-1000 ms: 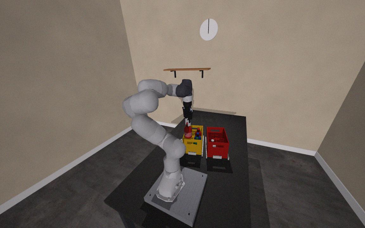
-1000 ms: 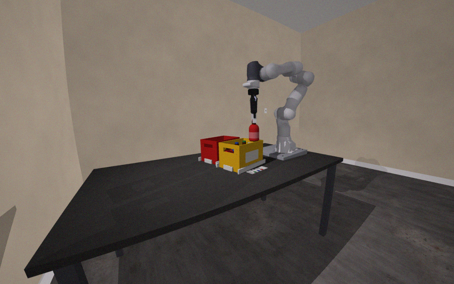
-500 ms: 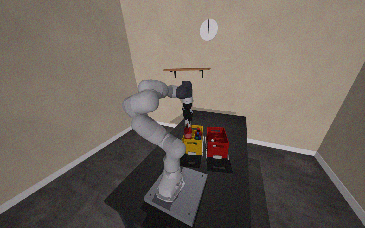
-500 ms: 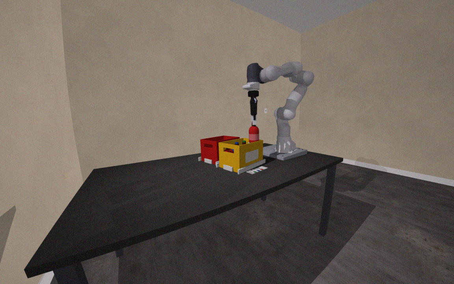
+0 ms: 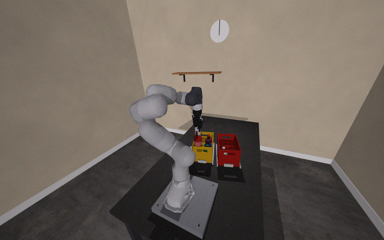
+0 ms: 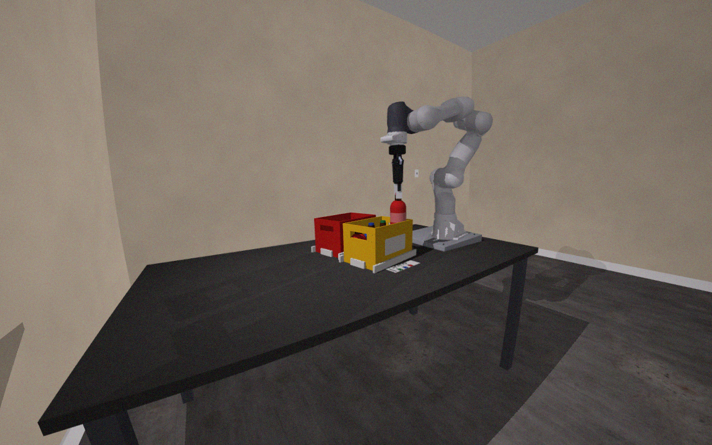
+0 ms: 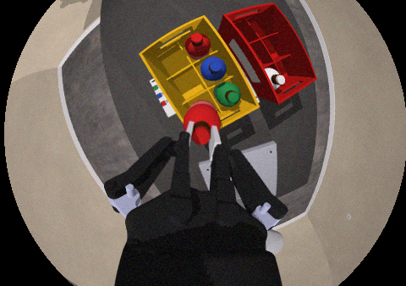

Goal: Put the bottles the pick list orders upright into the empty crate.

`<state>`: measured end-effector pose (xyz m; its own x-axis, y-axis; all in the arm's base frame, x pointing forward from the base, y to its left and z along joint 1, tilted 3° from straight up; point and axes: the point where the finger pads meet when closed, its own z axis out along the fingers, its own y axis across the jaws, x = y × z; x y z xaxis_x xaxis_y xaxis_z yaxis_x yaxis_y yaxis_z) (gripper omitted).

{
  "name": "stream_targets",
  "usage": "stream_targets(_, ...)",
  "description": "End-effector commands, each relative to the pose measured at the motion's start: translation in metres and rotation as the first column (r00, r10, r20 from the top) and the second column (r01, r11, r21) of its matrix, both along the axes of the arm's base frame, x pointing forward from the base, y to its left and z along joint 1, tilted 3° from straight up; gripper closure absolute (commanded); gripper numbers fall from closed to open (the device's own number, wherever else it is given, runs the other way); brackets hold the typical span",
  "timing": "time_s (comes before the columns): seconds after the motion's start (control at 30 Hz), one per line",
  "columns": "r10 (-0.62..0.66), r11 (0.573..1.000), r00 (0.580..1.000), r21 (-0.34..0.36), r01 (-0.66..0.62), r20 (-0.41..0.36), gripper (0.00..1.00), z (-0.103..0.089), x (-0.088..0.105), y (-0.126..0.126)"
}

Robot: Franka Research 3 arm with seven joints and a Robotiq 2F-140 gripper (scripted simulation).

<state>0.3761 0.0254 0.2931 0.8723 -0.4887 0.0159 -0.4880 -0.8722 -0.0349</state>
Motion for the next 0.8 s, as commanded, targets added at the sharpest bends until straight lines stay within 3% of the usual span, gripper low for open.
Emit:
stream_targets(0.0,-0.001,1.0,1.0,-0.001,0.001,0.018,1.0,0.0,0.005,0.0)
stream_targets(0.77,-0.001,1.0,1.0,-0.001,0.001,0.018,1.0,-0.021,0.007,0.001)
